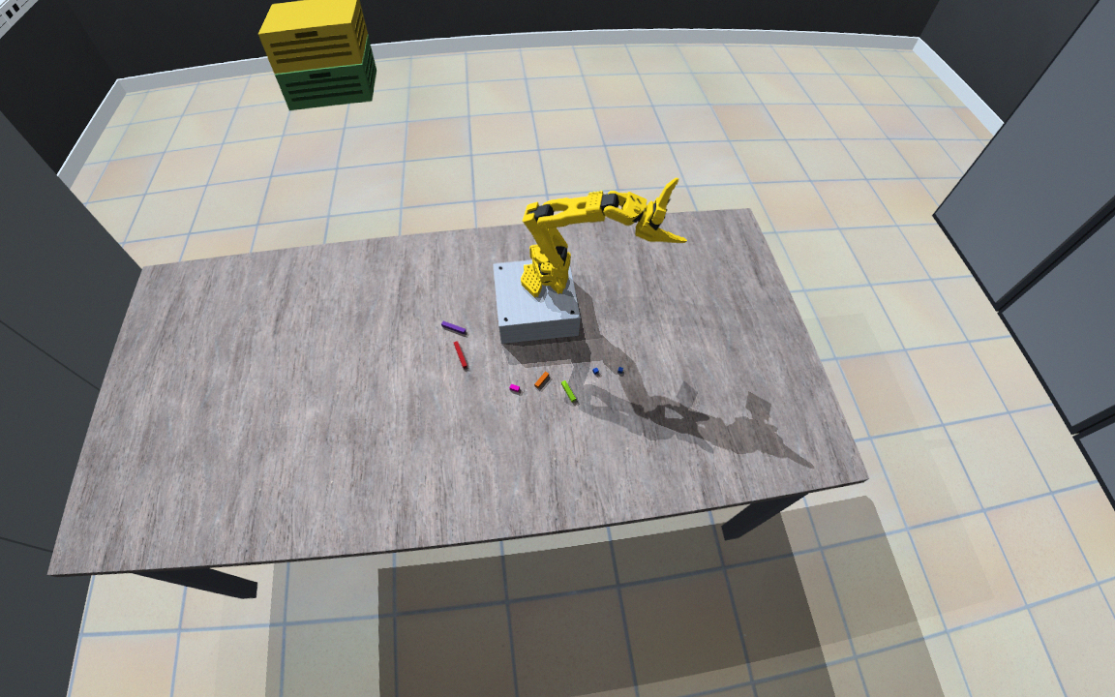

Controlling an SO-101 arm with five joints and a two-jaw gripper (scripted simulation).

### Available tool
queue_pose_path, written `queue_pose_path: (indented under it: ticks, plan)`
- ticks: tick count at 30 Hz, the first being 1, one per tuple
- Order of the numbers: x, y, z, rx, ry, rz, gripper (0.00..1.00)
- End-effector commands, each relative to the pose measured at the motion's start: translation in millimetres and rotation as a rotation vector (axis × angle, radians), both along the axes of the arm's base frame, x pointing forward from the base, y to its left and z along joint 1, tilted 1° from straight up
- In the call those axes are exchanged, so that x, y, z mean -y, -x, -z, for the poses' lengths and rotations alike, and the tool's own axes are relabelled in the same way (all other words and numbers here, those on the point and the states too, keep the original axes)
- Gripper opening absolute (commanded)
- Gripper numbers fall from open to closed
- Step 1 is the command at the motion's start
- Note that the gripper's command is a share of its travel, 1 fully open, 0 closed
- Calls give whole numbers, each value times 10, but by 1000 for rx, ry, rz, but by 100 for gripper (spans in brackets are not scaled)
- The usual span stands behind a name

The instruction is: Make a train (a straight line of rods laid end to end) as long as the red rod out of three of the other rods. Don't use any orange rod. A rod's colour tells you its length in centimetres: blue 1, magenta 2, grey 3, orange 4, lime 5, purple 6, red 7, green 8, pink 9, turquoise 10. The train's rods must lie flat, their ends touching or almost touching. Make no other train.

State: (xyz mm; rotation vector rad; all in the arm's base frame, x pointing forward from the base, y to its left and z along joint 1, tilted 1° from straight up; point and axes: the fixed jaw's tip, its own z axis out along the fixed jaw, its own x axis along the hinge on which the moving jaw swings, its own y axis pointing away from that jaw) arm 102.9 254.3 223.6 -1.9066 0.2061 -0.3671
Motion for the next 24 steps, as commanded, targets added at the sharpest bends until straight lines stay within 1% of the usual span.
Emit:
queue_pose_path:
  ticks: [1,3,4,18,20,21,24]
  plan:
    - [88,-76,96,-35,39,45,100]
    - [88,-76,96,-35,39,45,100]
    - [56,-58,62,-25,25,32,100]
    - [272,-240,330,-123,130,150,100]
    - [272,-240,330,-123,130,150,100]
    - [236,-227,295,-112,117,137,100]
    - [281,-257,345,-131,136,160,100]
